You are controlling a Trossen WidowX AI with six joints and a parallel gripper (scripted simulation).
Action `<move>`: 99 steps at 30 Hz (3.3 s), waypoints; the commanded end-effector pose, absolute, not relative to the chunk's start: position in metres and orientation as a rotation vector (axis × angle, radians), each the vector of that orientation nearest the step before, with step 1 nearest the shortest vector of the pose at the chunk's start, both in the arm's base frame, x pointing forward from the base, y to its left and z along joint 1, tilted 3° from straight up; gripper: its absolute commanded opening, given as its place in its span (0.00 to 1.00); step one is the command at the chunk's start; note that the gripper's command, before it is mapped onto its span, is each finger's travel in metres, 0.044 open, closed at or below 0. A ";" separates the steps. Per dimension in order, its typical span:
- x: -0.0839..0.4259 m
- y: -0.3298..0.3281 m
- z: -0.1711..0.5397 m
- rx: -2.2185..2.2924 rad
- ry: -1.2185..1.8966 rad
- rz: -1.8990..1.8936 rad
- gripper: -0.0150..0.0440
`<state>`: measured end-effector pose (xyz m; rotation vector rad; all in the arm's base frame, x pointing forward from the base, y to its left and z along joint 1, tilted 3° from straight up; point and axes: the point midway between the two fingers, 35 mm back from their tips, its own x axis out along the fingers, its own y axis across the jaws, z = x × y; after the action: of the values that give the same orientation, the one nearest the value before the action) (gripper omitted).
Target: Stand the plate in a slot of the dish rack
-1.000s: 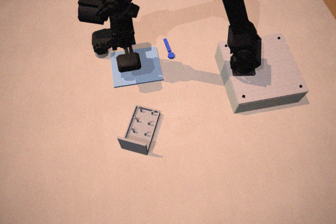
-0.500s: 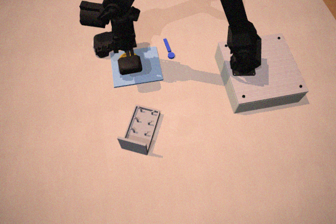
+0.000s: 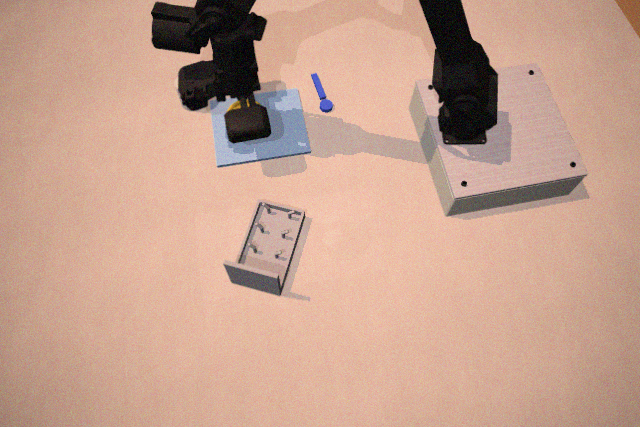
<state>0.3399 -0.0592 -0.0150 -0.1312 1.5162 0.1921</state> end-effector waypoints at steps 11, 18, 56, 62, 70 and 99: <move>0.350 -0.065 0.049 -0.128 1.518 0.187 0.25; 0.351 -0.067 0.086 -0.129 1.518 0.187 0.25; 0.265 0.065 0.158 0.269 1.531 -0.177 0.25; 0.265 0.065 0.158 0.269 1.531 -0.177 0.25; 0.270 0.066 0.149 0.292 1.532 -0.137 0.25; 0.314 0.089 0.063 0.308 1.259 0.647 0.25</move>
<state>0.3122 0.0880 0.0750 0.3124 1.3157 0.5507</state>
